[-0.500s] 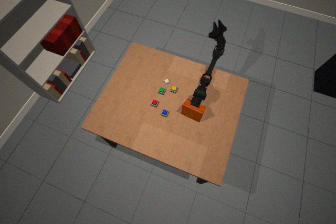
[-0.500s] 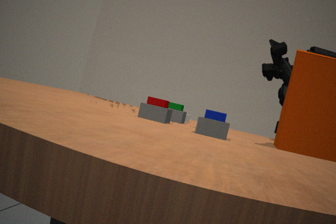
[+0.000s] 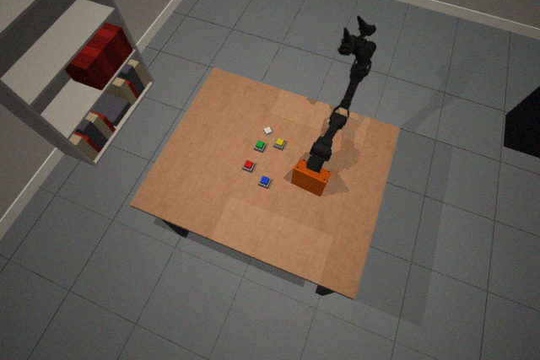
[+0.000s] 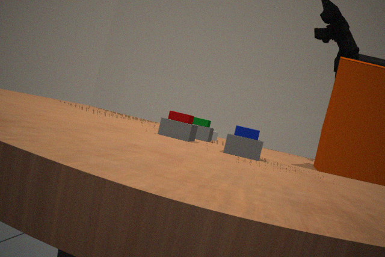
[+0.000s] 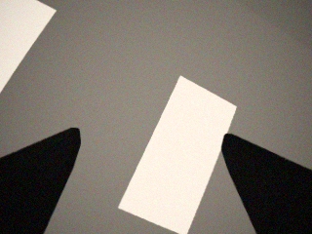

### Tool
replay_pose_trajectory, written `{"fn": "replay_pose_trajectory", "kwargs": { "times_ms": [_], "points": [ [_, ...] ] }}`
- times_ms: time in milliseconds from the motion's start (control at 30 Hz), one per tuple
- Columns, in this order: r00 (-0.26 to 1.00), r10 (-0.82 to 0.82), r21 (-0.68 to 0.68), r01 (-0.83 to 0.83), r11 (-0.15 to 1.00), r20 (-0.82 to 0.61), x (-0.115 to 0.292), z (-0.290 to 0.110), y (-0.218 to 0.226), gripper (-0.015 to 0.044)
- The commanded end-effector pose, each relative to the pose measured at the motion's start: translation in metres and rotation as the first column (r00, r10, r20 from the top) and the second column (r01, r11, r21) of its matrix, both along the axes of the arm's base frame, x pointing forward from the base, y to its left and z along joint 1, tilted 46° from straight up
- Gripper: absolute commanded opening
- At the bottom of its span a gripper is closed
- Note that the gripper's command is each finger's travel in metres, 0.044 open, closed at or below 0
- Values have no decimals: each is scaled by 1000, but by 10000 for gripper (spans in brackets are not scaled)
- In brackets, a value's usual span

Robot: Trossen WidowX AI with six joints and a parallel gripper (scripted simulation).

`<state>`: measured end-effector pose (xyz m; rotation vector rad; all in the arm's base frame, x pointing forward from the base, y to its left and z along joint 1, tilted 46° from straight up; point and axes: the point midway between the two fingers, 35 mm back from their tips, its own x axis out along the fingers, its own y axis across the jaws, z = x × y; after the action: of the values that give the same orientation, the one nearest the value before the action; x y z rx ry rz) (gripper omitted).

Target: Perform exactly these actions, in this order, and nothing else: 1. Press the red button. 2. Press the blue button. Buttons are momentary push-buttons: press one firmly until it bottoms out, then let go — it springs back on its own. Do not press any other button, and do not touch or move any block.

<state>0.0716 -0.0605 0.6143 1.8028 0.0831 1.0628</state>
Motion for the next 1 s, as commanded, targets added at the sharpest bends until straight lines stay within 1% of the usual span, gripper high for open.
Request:
{"fn": "replay_pose_trajectory", "kwargs": {
  "times_ms": [0,100,233,367,533,667,767,967],
  "points": [
    [997,-83,-219,79,972,-7,12,-9,71,400],
    [990,-143,-362,130,923,-10,26,-21,117,400],
    [975,-221,-543,181,820,-8,51,-46,172,400],
    [956,-294,-706,207,678,-1,81,-80,220,400],
    [927,-374,-867,197,458,13,123,-134,265,400],
    [903,-429,-953,151,263,24,158,-184,289,400],
    [885,-465,-989,95,114,31,184,-225,299,400],
    [850,-526,-983,-65,-173,36,229,-312,300,400]
  ]
}}
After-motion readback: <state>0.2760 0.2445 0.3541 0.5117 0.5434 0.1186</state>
